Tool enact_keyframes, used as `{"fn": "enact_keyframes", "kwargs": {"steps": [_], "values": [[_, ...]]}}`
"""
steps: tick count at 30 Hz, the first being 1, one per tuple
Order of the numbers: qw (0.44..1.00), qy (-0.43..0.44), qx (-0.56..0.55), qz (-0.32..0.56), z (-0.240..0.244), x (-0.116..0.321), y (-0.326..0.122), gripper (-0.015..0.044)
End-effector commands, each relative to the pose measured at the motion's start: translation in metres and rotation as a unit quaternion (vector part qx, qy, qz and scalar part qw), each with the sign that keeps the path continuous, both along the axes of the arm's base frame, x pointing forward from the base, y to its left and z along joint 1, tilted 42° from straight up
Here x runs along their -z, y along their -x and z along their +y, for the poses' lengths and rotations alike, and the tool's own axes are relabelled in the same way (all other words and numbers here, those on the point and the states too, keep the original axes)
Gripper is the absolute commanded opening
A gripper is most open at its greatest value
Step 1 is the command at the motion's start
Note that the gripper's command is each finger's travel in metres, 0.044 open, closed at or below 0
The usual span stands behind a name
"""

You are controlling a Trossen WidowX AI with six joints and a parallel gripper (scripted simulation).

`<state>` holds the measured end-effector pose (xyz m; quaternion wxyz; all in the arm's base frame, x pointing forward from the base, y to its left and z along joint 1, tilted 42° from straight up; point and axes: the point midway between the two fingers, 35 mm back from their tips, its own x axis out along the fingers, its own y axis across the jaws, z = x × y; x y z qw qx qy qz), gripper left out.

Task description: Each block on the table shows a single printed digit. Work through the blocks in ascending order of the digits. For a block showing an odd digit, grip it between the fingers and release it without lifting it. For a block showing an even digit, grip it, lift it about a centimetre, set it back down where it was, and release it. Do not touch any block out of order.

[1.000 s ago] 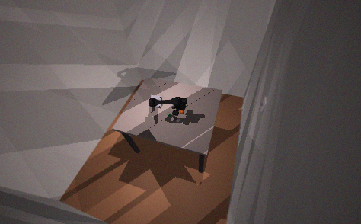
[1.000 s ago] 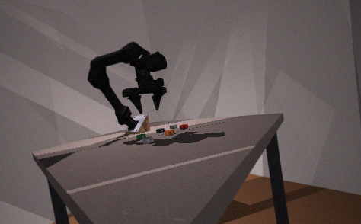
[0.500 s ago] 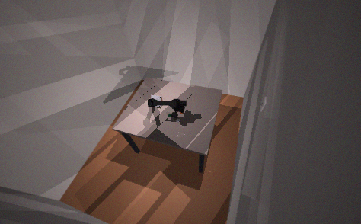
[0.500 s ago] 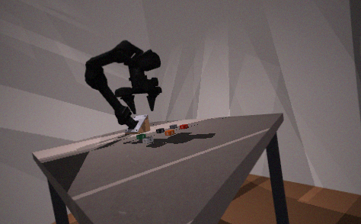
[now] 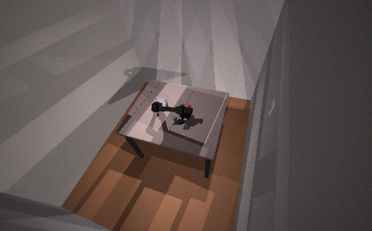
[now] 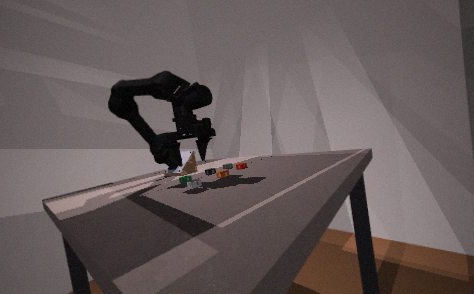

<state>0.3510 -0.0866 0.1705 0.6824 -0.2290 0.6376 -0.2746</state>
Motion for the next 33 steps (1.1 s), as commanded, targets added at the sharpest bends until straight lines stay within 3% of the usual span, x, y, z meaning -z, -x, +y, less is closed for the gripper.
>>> {"fn": "enact_keyframes", "kwargs": {"steps": [1,29,33], "values": [[1.000,0.004,0.001,0.004,-0.022,0.022,0.004,0.0400],[1.000,0.005,0.001,0.004,-0.046,0.048,0.003,0.0400],[1.000,0.005,0.001,0.004,-0.046,0.048,0.003,0.0295]]}}
